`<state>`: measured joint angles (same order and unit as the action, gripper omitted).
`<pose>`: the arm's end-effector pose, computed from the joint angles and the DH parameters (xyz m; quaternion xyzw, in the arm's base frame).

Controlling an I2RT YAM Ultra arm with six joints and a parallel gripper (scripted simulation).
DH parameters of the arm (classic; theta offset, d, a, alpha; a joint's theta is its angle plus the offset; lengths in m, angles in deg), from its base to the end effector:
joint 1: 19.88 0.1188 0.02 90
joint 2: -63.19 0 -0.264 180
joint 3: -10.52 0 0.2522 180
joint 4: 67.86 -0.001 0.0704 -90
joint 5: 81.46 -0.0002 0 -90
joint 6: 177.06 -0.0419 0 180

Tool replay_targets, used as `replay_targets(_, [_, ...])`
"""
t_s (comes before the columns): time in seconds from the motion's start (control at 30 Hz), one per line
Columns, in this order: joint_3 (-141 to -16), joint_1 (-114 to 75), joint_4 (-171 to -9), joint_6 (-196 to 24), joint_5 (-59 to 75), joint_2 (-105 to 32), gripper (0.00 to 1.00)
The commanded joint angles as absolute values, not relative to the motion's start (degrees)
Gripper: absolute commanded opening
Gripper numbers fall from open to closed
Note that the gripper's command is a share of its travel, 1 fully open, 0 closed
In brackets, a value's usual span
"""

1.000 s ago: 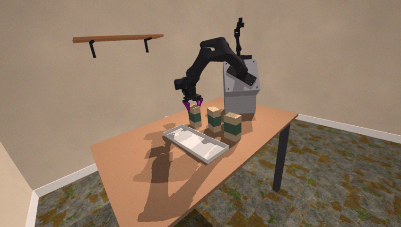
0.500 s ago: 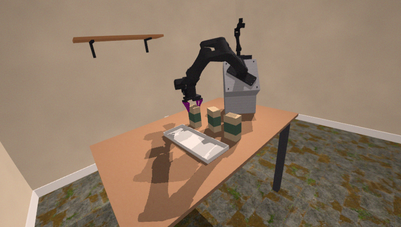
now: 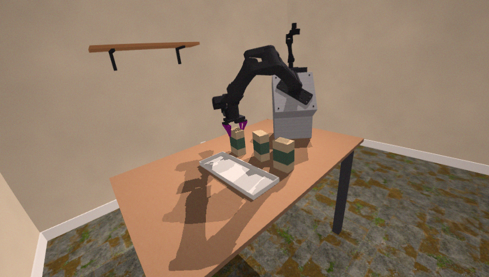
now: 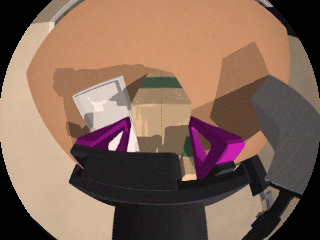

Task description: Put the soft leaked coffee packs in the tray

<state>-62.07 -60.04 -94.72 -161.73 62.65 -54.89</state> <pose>0.2898 -0.1988 0.0813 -0.7039 -0.5327 -0.4698 0.0028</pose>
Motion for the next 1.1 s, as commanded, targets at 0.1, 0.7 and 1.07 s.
replay_targets(0.1, [-60.7, -60.9, -93.8, -162.1, 61.9, -55.7, 0.79])
replay_targets(0.7, [-60.7, -60.9, -94.0, -162.0, 61.9, -55.7, 0.26])
replay_targets(1.07, [-60.7, -60.9, -94.0, -162.0, 61.9, -55.7, 0.26])
